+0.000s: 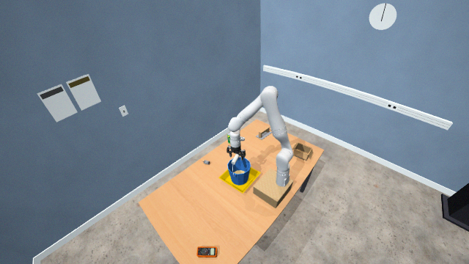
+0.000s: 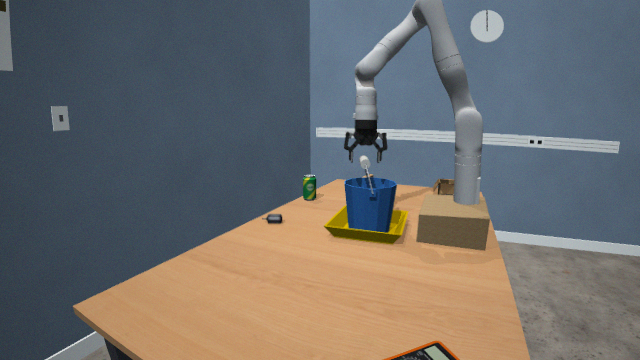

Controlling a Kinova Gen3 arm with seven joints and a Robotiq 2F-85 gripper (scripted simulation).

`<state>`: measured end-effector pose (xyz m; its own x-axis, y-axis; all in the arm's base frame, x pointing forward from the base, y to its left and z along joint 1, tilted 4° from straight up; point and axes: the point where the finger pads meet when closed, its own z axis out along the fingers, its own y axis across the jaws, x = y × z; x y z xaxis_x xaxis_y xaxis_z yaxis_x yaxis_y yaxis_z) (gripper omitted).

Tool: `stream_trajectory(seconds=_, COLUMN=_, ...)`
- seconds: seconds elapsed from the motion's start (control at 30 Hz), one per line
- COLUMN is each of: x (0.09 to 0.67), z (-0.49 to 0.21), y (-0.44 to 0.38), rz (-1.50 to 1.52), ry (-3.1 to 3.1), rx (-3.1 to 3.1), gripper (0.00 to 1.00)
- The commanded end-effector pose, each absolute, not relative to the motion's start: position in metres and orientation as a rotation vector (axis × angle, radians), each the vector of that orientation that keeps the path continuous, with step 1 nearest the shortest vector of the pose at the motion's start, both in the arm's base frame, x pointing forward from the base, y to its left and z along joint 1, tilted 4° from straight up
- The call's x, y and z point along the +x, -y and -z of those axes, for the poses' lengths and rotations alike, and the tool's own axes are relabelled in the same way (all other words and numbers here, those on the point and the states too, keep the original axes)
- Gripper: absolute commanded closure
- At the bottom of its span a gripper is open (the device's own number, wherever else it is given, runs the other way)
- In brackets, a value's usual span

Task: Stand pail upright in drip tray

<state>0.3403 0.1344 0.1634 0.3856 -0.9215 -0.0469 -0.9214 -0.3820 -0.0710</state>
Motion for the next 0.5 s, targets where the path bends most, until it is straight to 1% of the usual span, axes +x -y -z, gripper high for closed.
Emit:
stream_trajectory(seconds=0.0, x=0.34, z=-0.164, y=-0.134, rz=0.003, ry=-1.699, rx=-2.545, gripper=0.0)
stream_trajectory(seconds=0.47, x=0.339, z=-0.178, y=-0.133, rz=0.001, ry=-1.7, rx=-2.546, gripper=0.0)
